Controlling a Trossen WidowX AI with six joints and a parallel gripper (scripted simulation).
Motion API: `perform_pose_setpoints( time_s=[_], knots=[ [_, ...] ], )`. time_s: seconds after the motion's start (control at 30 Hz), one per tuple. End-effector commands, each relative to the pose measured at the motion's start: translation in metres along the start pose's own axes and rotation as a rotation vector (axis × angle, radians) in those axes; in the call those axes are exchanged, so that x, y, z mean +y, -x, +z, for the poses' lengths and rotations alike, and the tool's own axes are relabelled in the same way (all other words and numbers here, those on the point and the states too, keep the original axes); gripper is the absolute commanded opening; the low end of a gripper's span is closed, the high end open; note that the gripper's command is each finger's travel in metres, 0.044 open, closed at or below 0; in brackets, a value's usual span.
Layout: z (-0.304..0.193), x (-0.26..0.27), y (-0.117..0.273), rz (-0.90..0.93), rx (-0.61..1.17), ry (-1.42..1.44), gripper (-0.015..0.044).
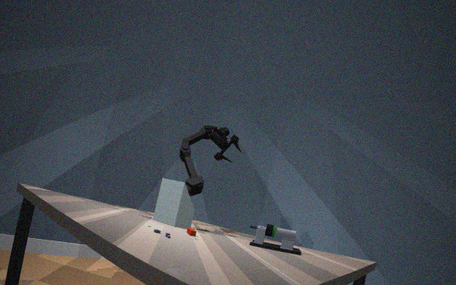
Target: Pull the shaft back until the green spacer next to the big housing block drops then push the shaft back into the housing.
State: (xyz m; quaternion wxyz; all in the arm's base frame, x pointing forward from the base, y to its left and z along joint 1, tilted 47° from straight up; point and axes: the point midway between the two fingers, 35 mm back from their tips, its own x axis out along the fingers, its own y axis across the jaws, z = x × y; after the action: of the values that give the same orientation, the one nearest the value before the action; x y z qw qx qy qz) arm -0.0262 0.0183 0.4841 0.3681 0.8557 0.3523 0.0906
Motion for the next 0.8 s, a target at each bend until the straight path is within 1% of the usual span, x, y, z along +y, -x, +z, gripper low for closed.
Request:
perform_pose_setpoints(
  time_s=[0.0, 0.03, 0.07, 0.3, 0.5, 0.63, 0.77],
  knots=[
    [0.001, 0.001, -0.002, 0.004, -0.009, -0.001, 0.0426],
    [0.004, 0.002, -0.007, 0.016, -0.035, -0.004, 0.044],
    [0.01, 0.005, -0.016, 0.033, -0.078, -0.003, 0.044],
    [0.018, 0.013, -0.097, -0.139, -0.158, 0.302, 0.044],
    [0.06, 0.017, -0.193, -0.348, -0.217, 0.587, 0.044],
    [0.095, 0.01, -0.244, -0.504, -0.177, 0.775, 0.044],
    [0.144, -0.007, -0.299, -0.687, -0.035, 1.001, 0.044]
  ],
)
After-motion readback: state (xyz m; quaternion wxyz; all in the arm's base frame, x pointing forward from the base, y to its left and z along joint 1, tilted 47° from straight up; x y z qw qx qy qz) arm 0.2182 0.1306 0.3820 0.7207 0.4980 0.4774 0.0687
